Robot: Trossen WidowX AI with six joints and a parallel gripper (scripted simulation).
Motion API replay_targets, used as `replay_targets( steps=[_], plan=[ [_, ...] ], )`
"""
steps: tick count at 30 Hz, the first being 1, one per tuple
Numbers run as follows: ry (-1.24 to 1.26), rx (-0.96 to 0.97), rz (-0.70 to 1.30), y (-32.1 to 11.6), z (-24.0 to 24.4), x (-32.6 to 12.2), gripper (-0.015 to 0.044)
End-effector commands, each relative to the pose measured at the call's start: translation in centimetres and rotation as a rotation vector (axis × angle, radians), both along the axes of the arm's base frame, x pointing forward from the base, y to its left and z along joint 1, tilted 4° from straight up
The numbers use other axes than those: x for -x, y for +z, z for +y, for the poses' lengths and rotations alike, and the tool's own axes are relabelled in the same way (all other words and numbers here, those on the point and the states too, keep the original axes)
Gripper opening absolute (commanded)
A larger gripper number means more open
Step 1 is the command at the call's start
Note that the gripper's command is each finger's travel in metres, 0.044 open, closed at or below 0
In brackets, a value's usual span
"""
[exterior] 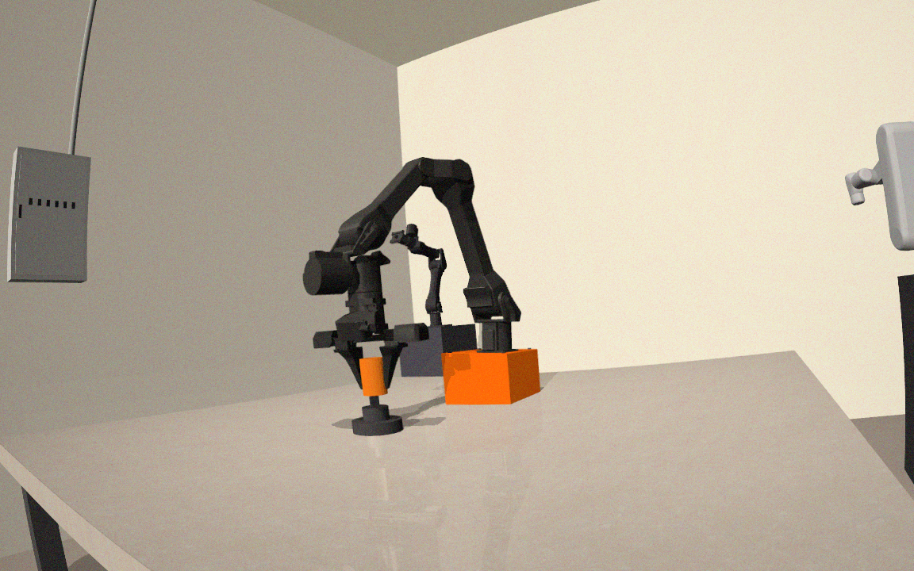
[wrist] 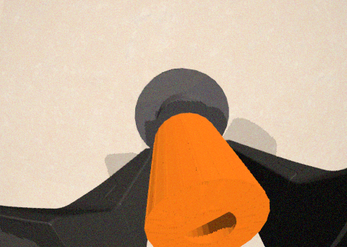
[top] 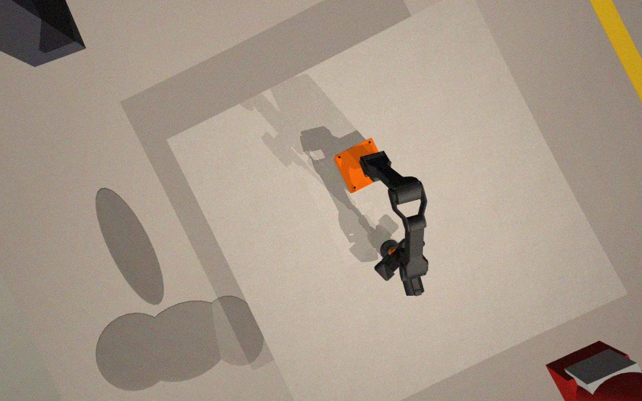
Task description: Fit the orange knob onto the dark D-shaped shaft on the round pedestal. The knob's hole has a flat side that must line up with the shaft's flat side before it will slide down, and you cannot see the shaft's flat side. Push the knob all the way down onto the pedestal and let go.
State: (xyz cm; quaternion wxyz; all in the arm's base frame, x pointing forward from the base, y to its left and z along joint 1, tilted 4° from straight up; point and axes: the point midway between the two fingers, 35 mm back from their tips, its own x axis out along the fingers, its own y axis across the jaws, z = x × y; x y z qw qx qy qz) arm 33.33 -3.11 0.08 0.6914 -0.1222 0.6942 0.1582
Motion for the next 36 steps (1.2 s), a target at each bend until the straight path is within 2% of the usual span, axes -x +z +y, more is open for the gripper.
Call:
replay_targets(
  steps=[1, 36],
  plan=[
    [0.020, 0.004, -0.010, 0.28, -0.07, -0.28, 0.0000],
    [0.020, 0.004, -0.010, -0.32, -0.13, -0.39, 0.0000]
  ],
)
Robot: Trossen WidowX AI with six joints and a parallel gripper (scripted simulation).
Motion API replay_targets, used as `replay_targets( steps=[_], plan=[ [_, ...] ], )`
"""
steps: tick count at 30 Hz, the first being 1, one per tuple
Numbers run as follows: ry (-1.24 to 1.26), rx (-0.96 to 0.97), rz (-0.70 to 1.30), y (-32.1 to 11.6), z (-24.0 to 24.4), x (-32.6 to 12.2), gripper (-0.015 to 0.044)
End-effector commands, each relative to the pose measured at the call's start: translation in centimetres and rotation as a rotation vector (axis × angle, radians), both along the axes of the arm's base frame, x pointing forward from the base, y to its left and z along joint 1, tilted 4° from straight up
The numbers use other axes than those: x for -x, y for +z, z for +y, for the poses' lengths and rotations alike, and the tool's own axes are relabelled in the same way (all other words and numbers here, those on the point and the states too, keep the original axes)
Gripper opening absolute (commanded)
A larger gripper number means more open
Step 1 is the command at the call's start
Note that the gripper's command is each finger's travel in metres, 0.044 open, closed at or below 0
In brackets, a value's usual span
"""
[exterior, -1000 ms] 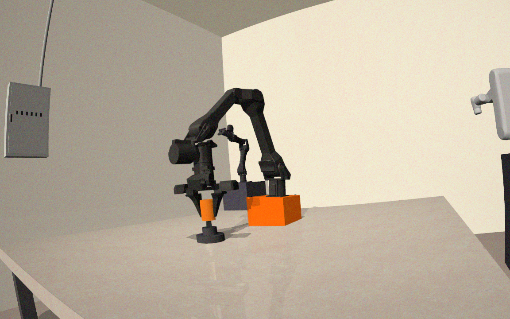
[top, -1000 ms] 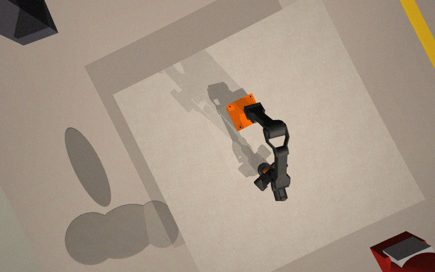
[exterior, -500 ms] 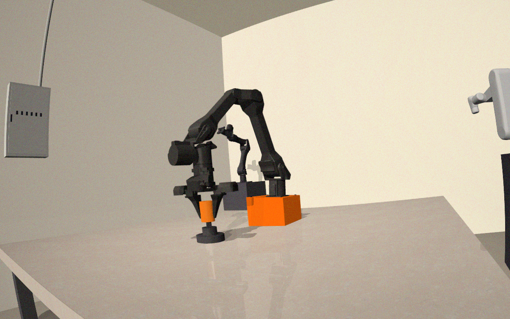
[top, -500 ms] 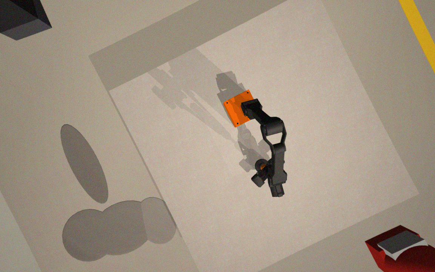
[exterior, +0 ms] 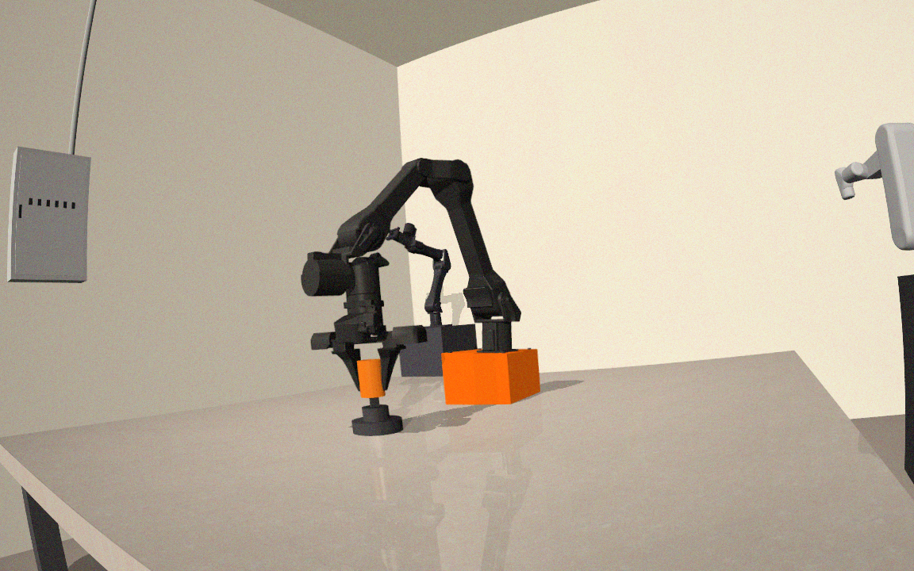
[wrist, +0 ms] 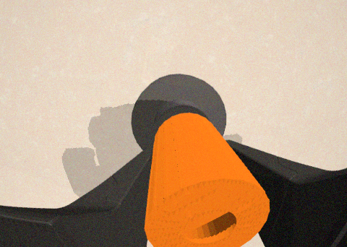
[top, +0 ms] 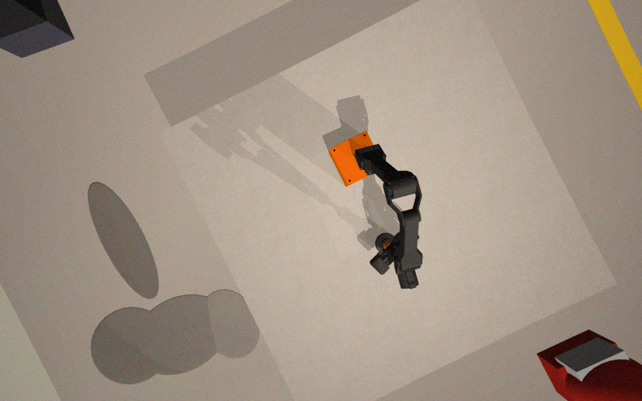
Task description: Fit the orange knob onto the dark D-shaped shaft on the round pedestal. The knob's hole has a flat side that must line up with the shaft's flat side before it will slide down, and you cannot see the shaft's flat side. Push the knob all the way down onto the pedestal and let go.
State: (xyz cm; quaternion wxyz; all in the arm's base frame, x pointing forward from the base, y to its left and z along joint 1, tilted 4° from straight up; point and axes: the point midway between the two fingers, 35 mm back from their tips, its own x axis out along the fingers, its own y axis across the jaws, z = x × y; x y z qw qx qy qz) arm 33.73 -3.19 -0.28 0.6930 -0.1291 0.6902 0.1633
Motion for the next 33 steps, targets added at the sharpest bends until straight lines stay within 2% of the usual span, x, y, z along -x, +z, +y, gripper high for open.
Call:
replay_targets(
  steps=[1, 33],
  plan=[
    [0.003, 0.003, -0.001, 0.03, -0.04, 0.01, 0.0000],
    [0.047, 0.002, -0.003, 0.65, 0.02, 0.35, 0.0000]
  ],
)
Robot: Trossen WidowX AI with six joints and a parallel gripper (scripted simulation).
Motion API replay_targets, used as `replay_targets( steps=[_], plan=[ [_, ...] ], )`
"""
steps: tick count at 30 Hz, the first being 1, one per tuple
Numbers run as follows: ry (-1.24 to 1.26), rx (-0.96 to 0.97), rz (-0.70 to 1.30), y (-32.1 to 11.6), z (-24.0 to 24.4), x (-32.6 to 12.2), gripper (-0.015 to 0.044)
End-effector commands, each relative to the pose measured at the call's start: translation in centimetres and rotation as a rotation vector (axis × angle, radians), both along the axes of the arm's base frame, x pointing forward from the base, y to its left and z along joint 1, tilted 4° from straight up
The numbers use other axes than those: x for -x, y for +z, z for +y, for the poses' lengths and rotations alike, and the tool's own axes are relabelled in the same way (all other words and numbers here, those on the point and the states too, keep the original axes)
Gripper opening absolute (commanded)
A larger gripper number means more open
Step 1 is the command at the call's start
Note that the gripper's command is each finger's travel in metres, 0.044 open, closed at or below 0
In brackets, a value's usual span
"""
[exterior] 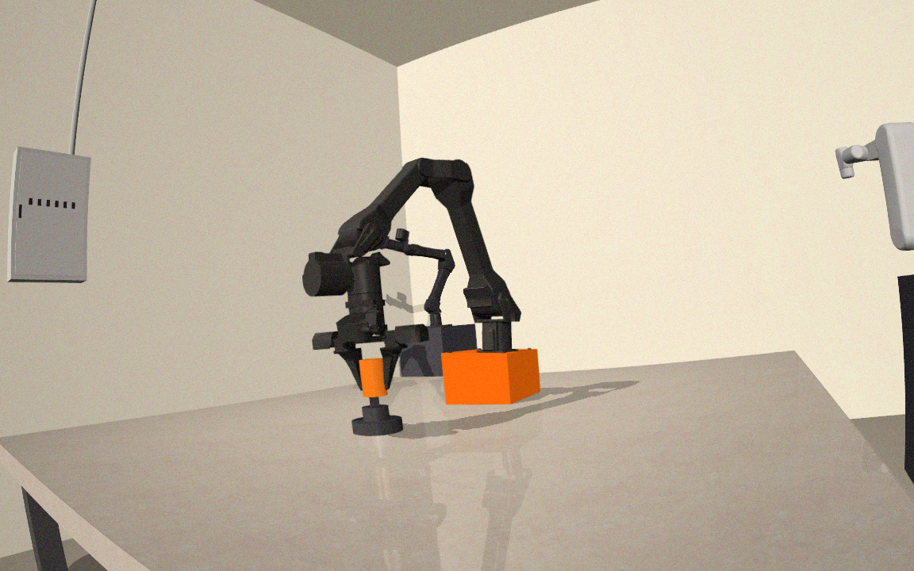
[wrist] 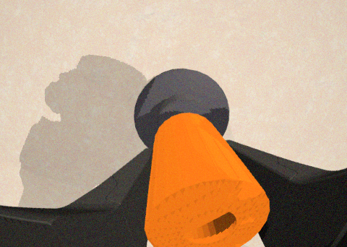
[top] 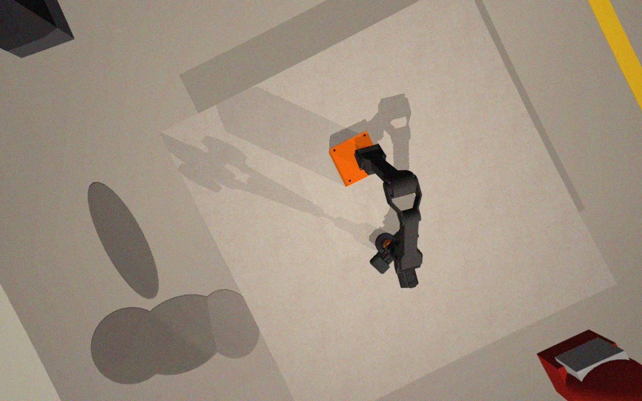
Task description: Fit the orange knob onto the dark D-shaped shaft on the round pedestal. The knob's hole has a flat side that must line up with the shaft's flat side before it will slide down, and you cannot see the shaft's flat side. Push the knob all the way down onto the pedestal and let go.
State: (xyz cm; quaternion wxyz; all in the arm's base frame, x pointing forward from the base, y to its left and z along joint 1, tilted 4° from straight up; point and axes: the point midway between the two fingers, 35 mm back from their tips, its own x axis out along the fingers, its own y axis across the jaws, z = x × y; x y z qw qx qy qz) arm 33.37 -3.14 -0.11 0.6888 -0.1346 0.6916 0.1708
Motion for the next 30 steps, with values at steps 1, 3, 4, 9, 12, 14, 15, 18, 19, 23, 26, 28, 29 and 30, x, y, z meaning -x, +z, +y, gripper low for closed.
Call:
replay_targets(
  steps=[1, 3, 4, 9, 12, 14, 15, 18, 19, 23, 26, 28, 29, 30],
  plan=[
    [0.036, 0.003, -0.011, 0.51, -0.02, 0.00, 0.0000],
    [0.036, 0.003, -0.011, 0.52, -0.02, -0.01, 0.0000],
    [0.036, 0.003, -0.011, 0.52, -0.02, -0.03, 0.0000],
    [0.036, 0.003, -0.011, 0.45, -0.02, -0.21, 0.0000],
    [0.036, 0.003, -0.011, 0.37, -0.05, -0.39, 0.0000],
    [0.036, 0.003, -0.011, 0.26, -0.07, -0.48, 0.0000],
    [0.036, 0.003, -0.011, 0.17, -0.07, -0.46, 0.0000],
    [0.036, 0.003, -0.011, 0.08, -0.08, -0.41, 0.0000],
    [0.036, 0.003, -0.011, 0.04, -0.08, -0.39, 0.0000],
    [0.036, 0.003, -0.011, -0.06, -0.07, -0.34, 0.0000],
    [0.036, 0.003, -0.011, -0.16, -0.05, -0.19, 0.0000],
    [0.036, 0.003, -0.011, -0.11, -0.05, -0.15, 0.0000],
    [0.036, 0.003, -0.011, -0.11, -0.05, -0.12, 0.0000],
    [0.036, 0.003, -0.011, -0.11, -0.05, -0.12, 0.0000]
  ],
)
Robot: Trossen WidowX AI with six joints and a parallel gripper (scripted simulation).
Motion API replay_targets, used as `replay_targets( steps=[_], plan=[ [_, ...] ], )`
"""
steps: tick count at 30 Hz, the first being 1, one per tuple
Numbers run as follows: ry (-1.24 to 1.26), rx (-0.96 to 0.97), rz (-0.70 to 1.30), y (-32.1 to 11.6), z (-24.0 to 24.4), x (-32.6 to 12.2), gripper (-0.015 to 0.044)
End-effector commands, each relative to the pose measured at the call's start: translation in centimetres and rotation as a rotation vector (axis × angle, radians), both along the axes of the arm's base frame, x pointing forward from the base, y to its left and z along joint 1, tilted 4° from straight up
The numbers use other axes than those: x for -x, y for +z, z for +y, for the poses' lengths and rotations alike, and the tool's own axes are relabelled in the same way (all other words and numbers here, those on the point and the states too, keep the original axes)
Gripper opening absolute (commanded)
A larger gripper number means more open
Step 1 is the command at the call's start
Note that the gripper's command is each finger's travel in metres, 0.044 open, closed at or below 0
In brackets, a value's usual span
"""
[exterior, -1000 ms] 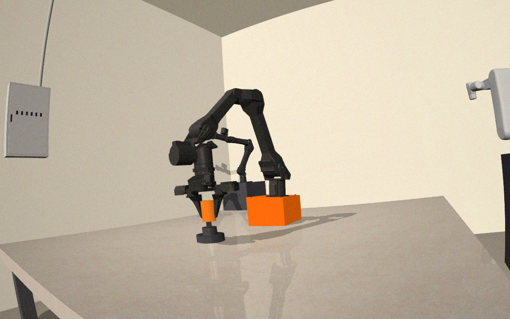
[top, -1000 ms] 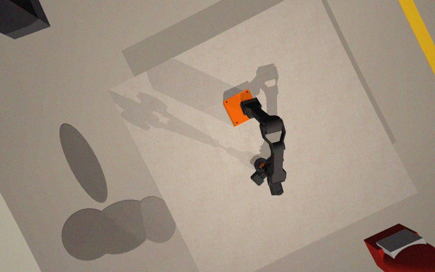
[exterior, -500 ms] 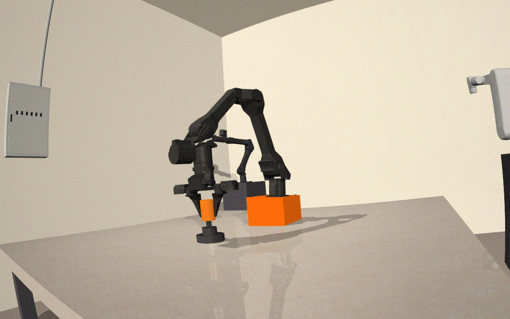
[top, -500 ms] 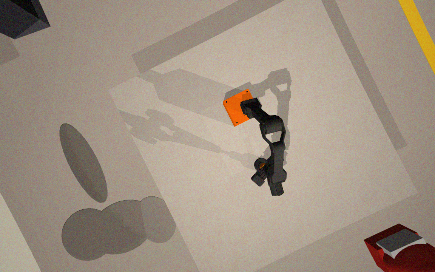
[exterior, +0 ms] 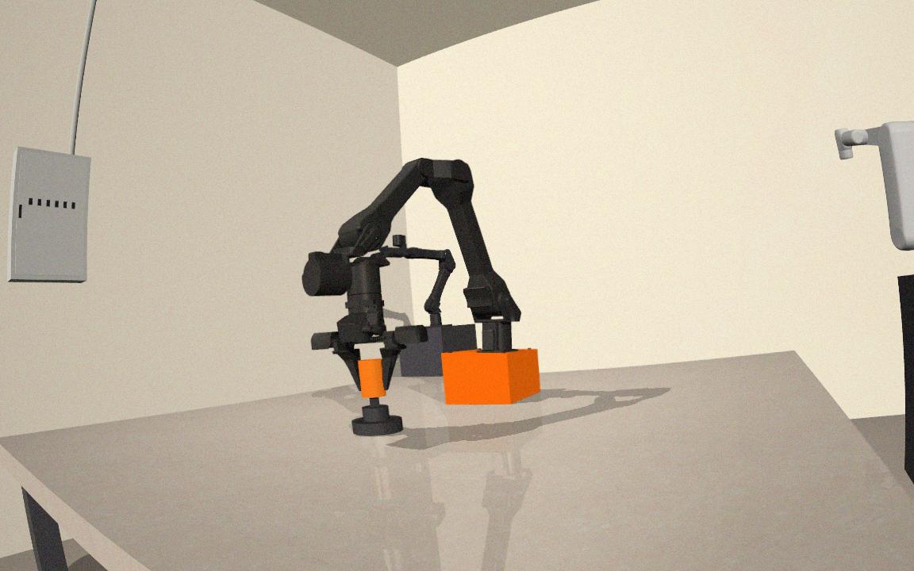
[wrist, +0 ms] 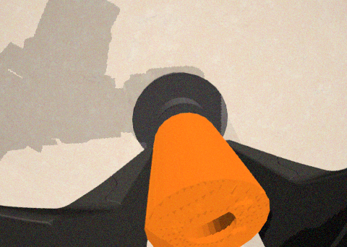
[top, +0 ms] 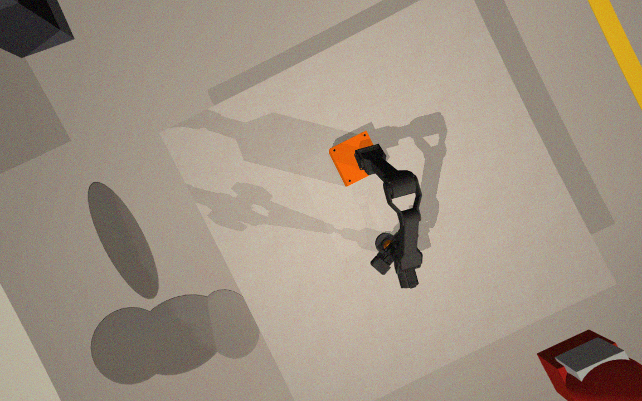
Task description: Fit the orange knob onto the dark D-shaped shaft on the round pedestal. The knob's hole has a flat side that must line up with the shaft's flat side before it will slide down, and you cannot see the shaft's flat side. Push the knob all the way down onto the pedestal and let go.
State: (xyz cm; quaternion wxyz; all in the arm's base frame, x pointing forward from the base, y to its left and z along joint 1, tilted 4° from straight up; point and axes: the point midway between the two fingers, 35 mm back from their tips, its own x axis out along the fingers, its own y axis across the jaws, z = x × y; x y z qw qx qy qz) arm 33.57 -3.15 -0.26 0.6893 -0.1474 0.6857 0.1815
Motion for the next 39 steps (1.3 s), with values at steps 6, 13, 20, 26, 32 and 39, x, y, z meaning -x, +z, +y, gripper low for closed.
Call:
replay_targets(
  steps=[6, 13, 20, 26, 32, 39],
  plan=[
    [0.002, 0.003, -0.001, 0.41, -0.05, 0.23, 0.0000],
    [0.055, 0.002, -0.003, 0.66, -0.07, 0.23, 0.0000],
    [0.055, 0.002, -0.004, 0.58, -0.08, -0.04, 0.0000],
    [0.055, 0.002, -0.004, 0.30, -0.07, -0.29, 0.0000],
    [0.055, 0.002, -0.004, 0.10, -0.05, -0.22, 0.0000],
    [0.055, 0.002, -0.004, -0.01, -0.04, -0.07, 0.0000]
  ],
)
